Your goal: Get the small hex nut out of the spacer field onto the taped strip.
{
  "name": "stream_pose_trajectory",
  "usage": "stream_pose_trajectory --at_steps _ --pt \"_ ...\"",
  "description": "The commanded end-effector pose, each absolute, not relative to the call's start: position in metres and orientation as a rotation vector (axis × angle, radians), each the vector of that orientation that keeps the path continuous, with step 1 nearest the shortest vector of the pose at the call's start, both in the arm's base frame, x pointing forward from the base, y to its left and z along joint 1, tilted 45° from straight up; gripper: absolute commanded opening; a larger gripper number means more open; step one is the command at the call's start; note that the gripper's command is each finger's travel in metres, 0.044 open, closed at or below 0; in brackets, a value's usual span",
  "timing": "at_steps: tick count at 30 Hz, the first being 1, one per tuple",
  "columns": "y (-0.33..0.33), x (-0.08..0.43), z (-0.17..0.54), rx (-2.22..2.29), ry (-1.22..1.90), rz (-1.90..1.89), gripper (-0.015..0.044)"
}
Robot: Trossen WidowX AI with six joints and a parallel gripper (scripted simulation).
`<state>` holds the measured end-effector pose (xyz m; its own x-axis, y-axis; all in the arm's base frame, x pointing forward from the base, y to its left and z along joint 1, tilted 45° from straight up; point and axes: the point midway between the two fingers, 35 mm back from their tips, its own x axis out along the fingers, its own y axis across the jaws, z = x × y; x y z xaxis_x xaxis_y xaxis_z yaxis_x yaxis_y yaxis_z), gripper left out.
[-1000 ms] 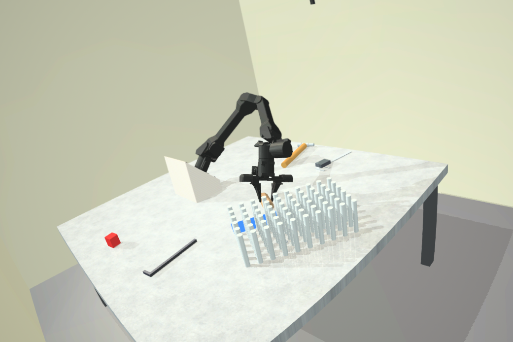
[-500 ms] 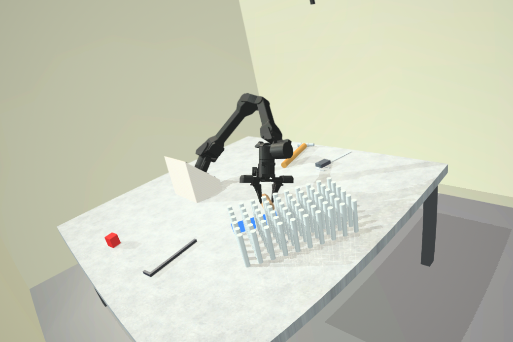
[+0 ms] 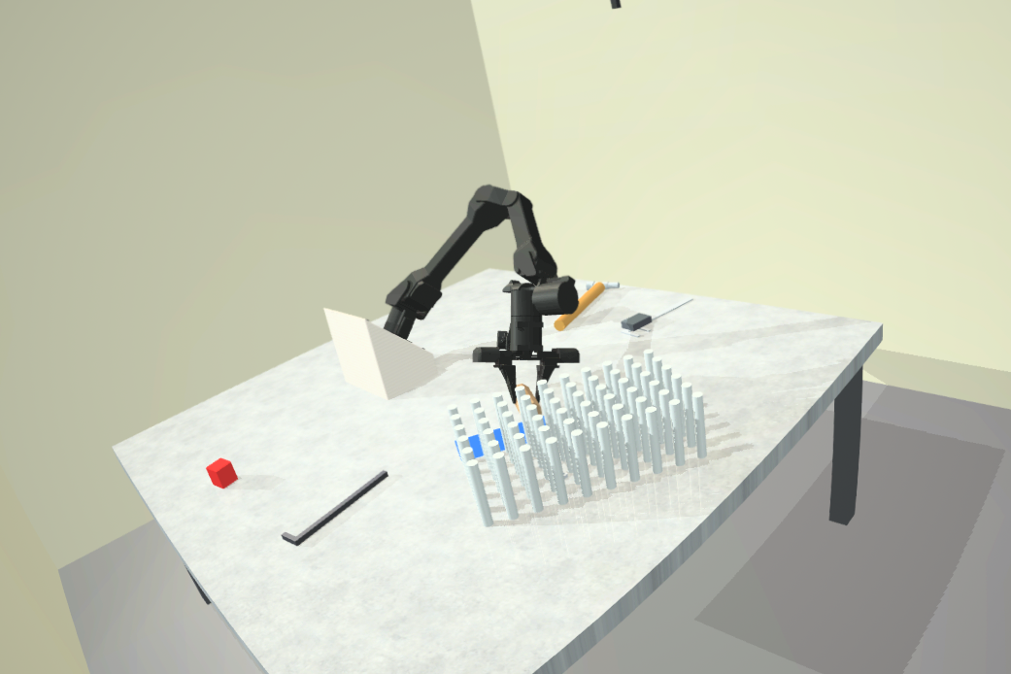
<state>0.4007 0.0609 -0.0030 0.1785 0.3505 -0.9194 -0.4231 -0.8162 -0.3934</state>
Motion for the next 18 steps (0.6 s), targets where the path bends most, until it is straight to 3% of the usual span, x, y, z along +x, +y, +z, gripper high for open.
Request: stream_pose_trajectory --at_steps 1,18 --pt "0.062 0.404 -0.003 -1.877 0.061 1.694 0.0000" --pt "0.073 0.402 -0.017 -1.871 0.068 1.695 0.0000"
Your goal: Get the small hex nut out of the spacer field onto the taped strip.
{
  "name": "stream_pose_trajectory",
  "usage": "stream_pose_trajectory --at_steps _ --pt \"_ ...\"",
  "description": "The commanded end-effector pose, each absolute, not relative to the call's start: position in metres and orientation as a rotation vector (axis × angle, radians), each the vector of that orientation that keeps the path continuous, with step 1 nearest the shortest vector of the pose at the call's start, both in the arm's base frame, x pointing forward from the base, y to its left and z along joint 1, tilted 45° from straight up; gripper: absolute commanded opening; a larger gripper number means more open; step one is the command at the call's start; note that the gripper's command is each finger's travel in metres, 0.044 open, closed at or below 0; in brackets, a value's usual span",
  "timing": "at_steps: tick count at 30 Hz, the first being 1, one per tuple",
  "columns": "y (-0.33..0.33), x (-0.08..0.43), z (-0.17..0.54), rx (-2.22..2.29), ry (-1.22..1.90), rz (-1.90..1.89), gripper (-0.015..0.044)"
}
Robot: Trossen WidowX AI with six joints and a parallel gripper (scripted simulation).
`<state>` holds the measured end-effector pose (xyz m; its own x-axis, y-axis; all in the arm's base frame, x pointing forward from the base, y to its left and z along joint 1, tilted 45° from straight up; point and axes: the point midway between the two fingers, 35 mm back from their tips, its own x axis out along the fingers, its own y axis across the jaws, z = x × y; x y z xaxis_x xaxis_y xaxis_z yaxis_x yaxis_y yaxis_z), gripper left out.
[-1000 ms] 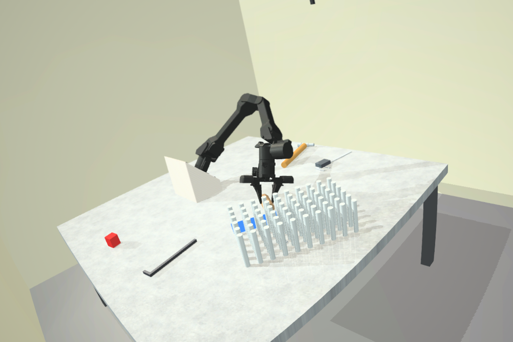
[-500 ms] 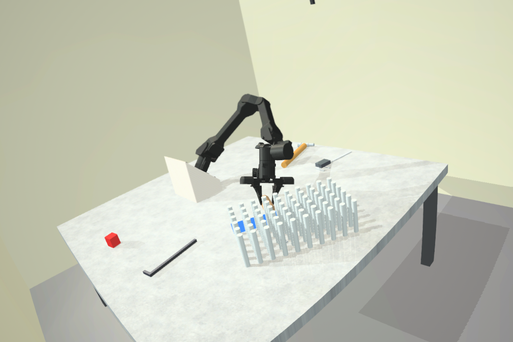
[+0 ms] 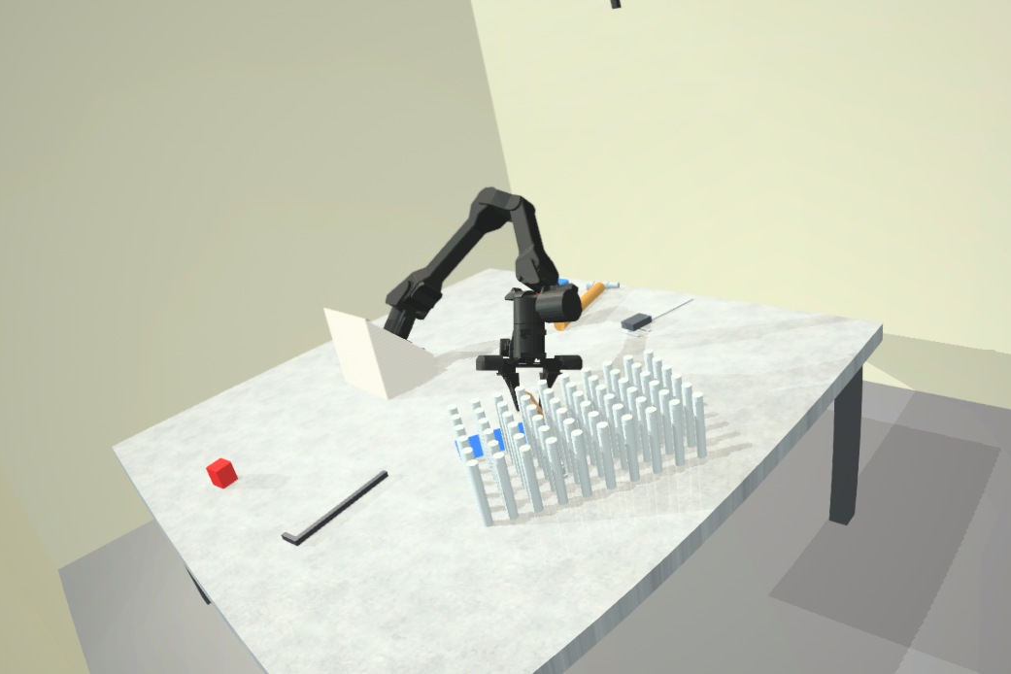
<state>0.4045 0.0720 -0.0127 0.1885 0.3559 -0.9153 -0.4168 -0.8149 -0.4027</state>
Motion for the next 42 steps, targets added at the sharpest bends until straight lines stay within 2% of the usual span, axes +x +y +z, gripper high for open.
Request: stream_pose_trajectory --at_steps 1,42 --pt "0.073 0.402 -0.017 -1.871 0.068 1.695 0.0000" --pt "0.080 0.383 -0.009 -1.871 0.066 1.695 0.0000"
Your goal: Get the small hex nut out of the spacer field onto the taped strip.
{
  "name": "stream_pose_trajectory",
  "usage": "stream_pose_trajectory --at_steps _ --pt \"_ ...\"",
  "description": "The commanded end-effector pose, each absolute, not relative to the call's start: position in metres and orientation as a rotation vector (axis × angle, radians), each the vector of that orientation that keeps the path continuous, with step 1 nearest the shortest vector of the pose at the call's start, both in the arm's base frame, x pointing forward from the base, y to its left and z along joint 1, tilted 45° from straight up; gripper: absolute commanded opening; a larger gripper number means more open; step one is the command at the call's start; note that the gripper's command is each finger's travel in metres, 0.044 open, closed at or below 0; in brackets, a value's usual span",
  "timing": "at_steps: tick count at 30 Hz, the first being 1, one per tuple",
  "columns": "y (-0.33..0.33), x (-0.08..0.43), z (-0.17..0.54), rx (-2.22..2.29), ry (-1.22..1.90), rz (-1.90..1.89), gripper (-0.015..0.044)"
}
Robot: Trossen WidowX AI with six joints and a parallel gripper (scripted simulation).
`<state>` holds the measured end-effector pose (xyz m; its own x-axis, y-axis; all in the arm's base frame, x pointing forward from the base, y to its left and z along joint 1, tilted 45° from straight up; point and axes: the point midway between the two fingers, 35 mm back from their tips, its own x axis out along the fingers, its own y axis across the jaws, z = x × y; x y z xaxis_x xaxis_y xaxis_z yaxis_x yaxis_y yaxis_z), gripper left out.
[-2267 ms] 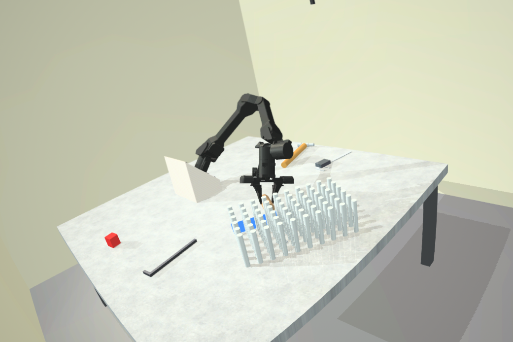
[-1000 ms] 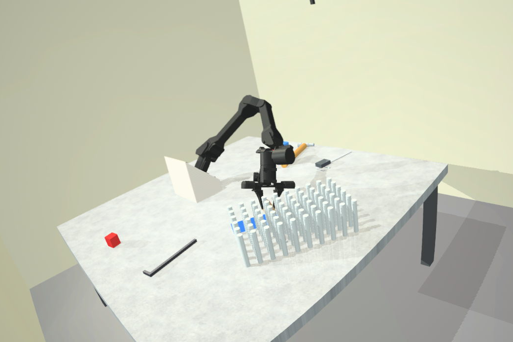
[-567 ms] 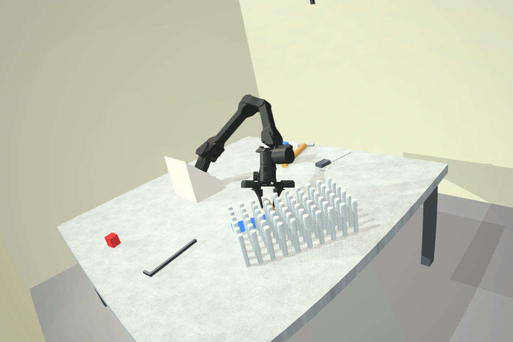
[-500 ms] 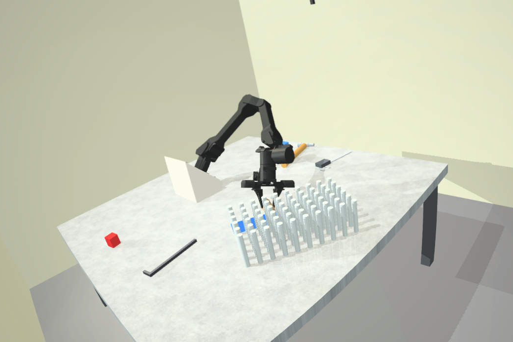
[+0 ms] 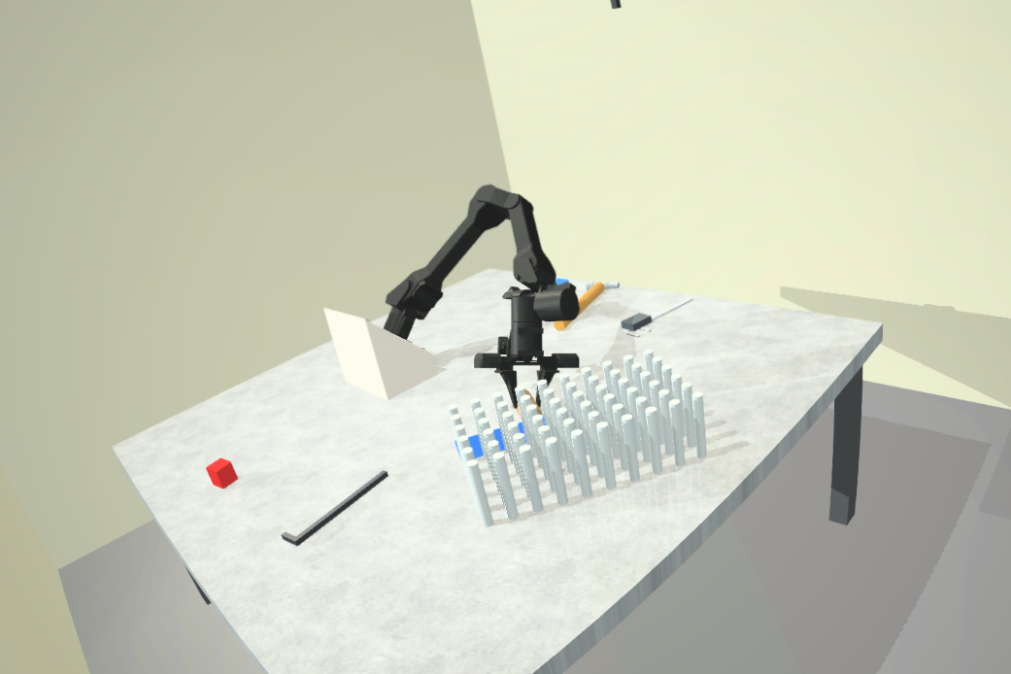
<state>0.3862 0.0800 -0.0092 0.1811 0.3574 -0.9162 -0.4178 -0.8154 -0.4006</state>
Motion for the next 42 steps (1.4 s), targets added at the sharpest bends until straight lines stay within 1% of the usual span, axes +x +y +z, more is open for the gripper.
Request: stream_pose_trajectory --at_steps 1,42 --pt "0.080 0.382 -0.009 -1.871 0.066 1.695 0.0000" --pt "0.088 0.359 0.000 -1.870 0.066 1.696 0.0000"
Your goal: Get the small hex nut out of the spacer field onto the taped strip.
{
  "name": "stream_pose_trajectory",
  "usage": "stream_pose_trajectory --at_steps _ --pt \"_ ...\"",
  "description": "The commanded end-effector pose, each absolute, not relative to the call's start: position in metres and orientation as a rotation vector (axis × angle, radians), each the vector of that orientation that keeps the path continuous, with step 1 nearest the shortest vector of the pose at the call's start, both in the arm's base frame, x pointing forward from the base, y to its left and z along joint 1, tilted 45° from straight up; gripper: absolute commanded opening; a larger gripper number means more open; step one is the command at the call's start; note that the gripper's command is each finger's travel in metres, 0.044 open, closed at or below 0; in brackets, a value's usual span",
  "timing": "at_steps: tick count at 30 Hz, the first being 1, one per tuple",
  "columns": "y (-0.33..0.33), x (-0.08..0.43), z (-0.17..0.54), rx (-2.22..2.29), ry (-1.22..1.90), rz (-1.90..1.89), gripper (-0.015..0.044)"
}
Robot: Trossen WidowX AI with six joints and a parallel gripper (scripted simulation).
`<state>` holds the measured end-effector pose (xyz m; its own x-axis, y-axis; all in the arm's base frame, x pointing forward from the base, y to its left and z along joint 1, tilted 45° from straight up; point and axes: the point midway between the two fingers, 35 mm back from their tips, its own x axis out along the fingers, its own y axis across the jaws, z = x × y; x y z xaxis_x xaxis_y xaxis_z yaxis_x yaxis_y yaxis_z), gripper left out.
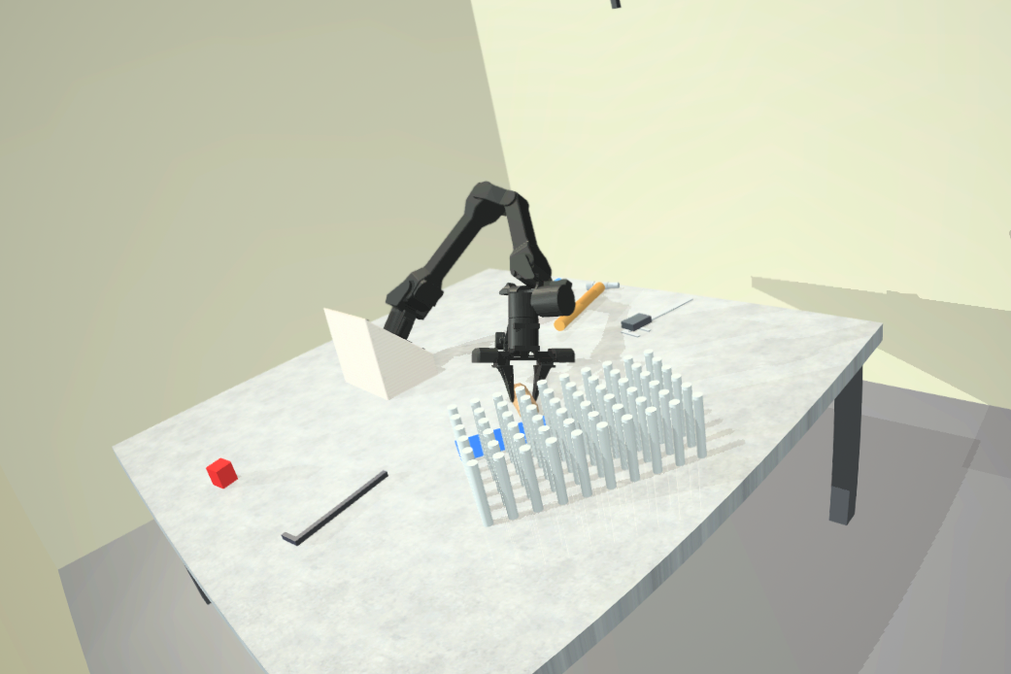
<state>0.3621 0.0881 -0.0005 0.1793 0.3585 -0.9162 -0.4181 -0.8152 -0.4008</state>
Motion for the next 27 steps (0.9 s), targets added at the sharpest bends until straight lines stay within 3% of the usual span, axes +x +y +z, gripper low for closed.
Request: stream_pose_trajectory --at_steps 1,27 --pt "0.088 0.358 0.000 -1.870 0.066 1.696 0.0000" --pt "0.093 0.343 0.006 -1.869 0.065 1.696 0.0000"
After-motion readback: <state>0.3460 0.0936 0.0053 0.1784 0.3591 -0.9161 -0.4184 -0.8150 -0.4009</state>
